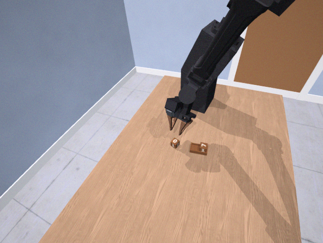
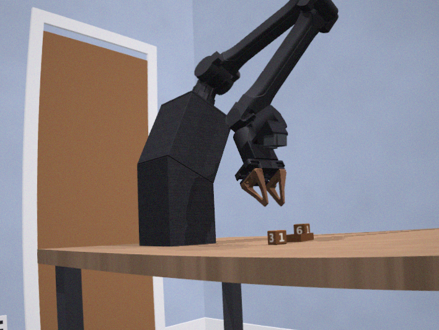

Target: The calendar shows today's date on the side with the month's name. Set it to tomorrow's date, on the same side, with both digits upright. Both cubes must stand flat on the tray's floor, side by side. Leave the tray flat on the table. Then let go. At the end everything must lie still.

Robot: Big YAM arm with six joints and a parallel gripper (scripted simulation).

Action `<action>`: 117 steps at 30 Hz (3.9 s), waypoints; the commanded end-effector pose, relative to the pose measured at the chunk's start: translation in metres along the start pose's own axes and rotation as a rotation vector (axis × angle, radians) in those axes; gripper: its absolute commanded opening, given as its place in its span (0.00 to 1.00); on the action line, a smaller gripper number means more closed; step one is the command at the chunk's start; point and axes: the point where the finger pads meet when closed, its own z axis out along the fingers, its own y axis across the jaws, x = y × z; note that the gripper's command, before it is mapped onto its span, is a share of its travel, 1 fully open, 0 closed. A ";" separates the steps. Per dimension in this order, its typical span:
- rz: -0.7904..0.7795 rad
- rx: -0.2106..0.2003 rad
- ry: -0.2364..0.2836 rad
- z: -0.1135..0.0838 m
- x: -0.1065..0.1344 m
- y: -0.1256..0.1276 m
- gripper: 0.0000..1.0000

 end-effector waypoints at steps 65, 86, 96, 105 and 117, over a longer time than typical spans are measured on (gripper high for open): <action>0.006 -0.014 -0.279 0.029 0.018 0.004 0.45; 0.008 -0.004 -0.262 0.055 0.036 0.002 0.45; 0.008 -0.004 -0.263 0.062 0.036 0.004 0.45; 0.005 -0.004 -0.262 0.061 0.036 0.005 0.45; 0.007 -0.003 -0.263 0.061 0.036 0.004 0.45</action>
